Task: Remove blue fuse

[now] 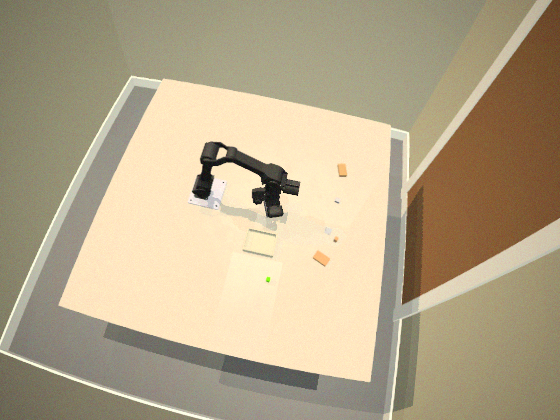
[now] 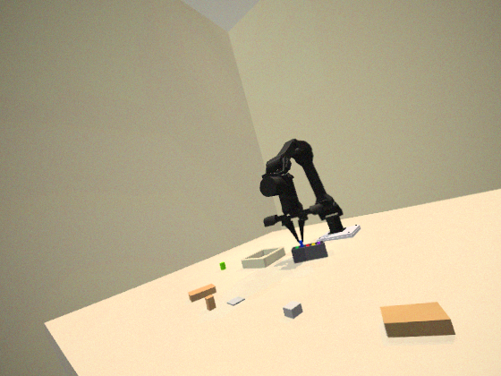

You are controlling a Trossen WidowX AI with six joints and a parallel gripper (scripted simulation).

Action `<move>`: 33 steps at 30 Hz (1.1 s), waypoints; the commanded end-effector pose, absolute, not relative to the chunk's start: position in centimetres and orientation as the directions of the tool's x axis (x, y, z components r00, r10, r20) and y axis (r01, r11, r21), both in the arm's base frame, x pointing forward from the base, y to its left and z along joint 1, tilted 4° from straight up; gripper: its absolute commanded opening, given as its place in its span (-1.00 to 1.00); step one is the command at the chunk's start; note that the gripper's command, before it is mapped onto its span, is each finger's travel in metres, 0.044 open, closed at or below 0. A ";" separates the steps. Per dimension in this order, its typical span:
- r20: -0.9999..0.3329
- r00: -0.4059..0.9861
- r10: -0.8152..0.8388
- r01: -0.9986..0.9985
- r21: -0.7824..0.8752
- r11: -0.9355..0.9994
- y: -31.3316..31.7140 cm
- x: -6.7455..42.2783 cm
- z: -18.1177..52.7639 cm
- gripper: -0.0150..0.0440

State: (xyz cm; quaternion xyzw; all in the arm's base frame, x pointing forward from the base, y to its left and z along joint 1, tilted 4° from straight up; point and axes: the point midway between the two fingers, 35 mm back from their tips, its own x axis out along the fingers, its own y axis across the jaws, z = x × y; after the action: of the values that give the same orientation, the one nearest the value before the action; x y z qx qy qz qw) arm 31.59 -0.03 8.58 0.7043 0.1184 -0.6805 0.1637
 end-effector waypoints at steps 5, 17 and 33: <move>-0.997 0.046 -0.058 0.387 0.071 -0.919 0.0 31.6 9.0 -0.49; -0.997 0.046 -0.059 0.387 0.072 -0.919 0.0 31.5 9.6 -0.49; -0.997 0.045 -0.059 0.387 0.072 -0.919 0.0 31.4 10.4 -0.49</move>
State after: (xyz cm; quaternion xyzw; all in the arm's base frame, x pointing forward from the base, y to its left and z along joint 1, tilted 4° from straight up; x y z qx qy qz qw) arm 31.48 0.08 10.21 0.7041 0.1187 -0.6807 0.1639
